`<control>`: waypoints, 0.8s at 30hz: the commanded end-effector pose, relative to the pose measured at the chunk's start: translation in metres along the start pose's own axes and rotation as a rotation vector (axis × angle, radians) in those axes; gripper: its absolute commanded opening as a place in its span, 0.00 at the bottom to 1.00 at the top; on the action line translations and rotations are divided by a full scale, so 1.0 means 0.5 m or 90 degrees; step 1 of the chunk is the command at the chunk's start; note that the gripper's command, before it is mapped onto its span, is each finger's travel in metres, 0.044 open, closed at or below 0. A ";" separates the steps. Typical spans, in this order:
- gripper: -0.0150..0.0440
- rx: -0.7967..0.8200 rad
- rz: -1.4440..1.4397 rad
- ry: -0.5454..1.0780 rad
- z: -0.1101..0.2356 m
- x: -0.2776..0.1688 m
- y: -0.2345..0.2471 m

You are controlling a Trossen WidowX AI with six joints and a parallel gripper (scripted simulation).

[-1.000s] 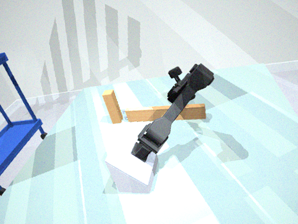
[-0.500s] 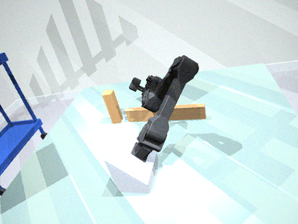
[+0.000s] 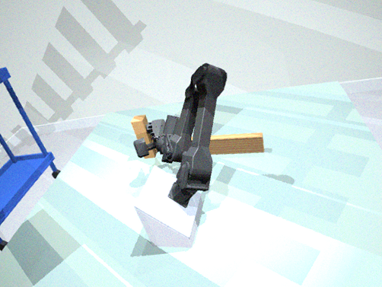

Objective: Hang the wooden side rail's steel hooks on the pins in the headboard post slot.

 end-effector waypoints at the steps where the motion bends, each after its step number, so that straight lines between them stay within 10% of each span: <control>1: 1.00 0.014 0.050 0.012 0.021 -0.009 0.017; 24: 1.00 0.050 0.080 0.032 -0.011 -0.006 0.017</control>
Point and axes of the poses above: the point midway between the two fingers, 35 mm back from their tips, its own z axis back along the fingers, its own y axis across the jaws, x = y × z, the point moved 6 cm from there along z, back along the fingers, and after that the axes turned 13 degrees about z, right-handed, at the moved point
